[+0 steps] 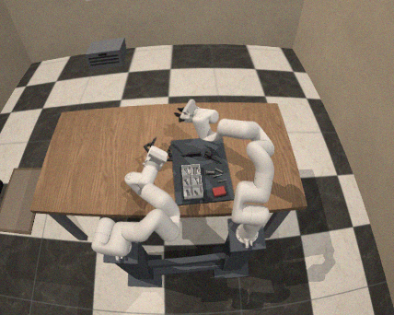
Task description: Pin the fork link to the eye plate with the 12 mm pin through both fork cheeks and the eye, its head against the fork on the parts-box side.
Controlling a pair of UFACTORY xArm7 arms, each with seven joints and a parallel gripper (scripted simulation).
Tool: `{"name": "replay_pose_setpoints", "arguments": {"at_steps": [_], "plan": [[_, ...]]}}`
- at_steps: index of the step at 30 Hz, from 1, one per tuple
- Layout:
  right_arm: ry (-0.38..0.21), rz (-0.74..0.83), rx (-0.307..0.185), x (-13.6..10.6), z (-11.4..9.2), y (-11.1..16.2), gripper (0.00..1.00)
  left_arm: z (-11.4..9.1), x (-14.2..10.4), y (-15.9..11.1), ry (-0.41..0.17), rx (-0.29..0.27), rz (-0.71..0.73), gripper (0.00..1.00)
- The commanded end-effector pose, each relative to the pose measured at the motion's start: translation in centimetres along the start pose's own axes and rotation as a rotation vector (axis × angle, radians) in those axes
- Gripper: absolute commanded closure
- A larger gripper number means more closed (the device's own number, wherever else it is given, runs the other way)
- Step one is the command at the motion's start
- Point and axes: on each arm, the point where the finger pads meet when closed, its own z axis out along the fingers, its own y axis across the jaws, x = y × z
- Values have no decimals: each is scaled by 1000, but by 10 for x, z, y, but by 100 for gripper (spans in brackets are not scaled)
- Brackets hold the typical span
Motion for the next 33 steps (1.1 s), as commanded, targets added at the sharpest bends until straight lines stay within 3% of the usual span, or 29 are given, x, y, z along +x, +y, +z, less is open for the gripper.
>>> {"name": "replay_pose_setpoints", "arguments": {"at_steps": [1,17,18,25,33], "plan": [[4,-2,-2,3,-1,1,67,0,1,-1,3,1,-1,0],[4,-2,-2,3,-1,1,67,0,1,-1,3,1,-1,0],[4,-2,-2,3,-1,1,0,0,1,-1,3,1,-1,0],[-4,7,-10,-2,-7,11,0,3,0,1,-18,23,-30,0],[-46,52,-43,-30,-35,55,0,10,-7,8,-90,89,-126,0]]}}
